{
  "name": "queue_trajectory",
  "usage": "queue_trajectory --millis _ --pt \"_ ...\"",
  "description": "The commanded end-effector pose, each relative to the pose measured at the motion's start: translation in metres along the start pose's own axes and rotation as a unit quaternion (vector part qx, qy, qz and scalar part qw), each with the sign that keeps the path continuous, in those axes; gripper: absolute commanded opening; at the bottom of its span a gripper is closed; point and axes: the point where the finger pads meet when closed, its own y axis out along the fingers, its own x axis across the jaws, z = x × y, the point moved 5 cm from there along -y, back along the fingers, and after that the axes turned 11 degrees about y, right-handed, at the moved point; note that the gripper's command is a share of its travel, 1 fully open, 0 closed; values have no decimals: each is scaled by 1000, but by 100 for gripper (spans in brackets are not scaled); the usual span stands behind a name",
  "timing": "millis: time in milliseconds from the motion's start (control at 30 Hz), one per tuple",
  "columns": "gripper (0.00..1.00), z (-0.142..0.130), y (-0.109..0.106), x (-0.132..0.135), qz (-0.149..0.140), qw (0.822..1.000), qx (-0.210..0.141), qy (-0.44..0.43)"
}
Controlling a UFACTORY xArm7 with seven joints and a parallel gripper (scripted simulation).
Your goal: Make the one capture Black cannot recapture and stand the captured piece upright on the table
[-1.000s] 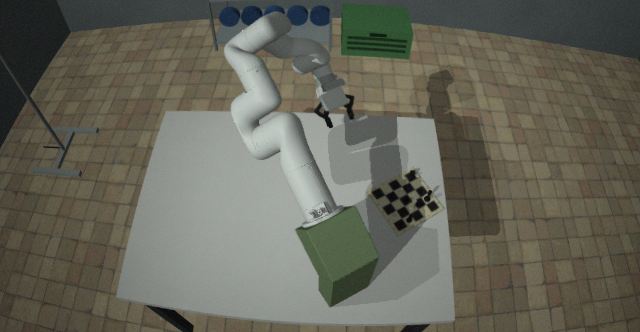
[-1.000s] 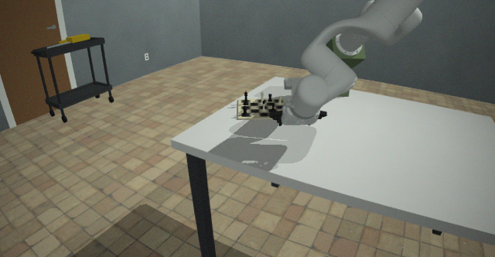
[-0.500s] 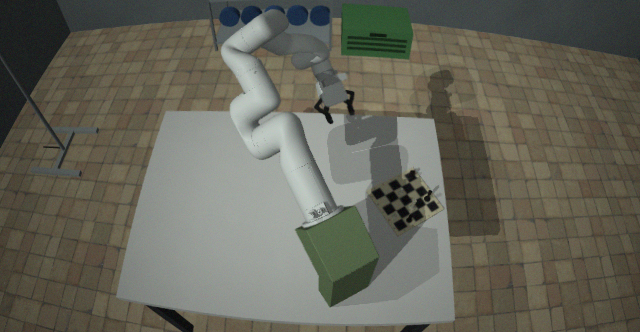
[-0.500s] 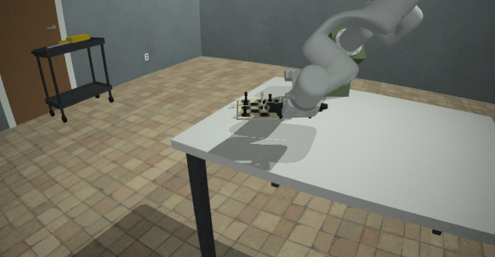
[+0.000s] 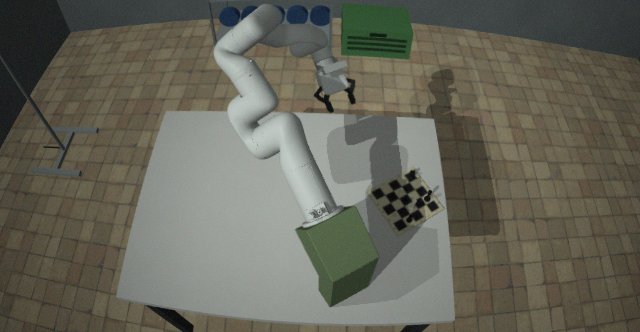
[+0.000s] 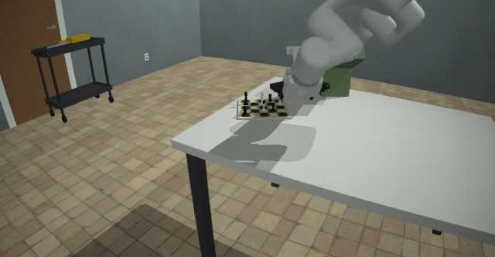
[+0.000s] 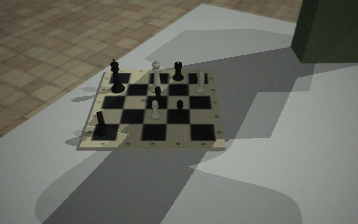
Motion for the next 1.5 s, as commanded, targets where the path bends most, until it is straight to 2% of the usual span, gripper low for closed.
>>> queue_trajectory --millis 0,67,133,167,200,300,333,367,400,500,533,600,633,667,733,767,800,867,900,933,1033,1067,1100,1167,1200,1233,1267,1333,1367,1433,1467 --pt "100 0 1 -2 -2 1000 -1 5" --pt "100 2 10 -5 -17 999 0 28" --pt "100 8 30 -13 -51 995 3 81" --pt "100 8 30 -13 -51 995 3 81" --pt "100 13 44 -19 -76 990 5 121" --pt "100 13 44 -19 -76 990 5 121" --pt "100 19 62 -25 -105 980 8 170" --pt "100 19 62 -25 -105 980 8 170" --pt "100 27 81 -33 -138 964 12 228" --pt "100 27 81 -33 -138 964 12 228" --pt "100 37 103 -41 -174 940 17 292" --pt "100 37 103 -41 -174 940 17 292" --pt "100 47 126 -48 -202 916 22 347" --pt "100 48 126 -49 -210 908 23 363" --pt "100 48 126 -49 -210 908 23 363" --pt "100 60 149 -56 -239 875 29 420" --pt "100 61 150 -57 -247 865 30 436" --pt "100 61 150 -57 -247 865 30 436" --pt "100 74 173 -64 -272 827 35 490" --pt "100 75 174 -64 -280 815 37 506" --pt "100 75 174 -65 -282 812 37 510" --pt "100 91 198 -72 -309 759 44 572" --pt "100 91 198 -72 -315 748 45 582" --pt "100 91 198 -72 -315 748 45 582" --pt "100 107 222 -79 -334 701 49 629" --pt "100 108 222 -79 -340 685 51 642" --pt "100 109 222 -79 -343 677 52 649" --pt "100 109 222 -79 -343 677 52 649" --pt "100 126 245 -85 -363 613 57 699" --pt "100 126 245 -85 -363 613 57 699" --pt "100 127 245 -85 -368 598 58 710"
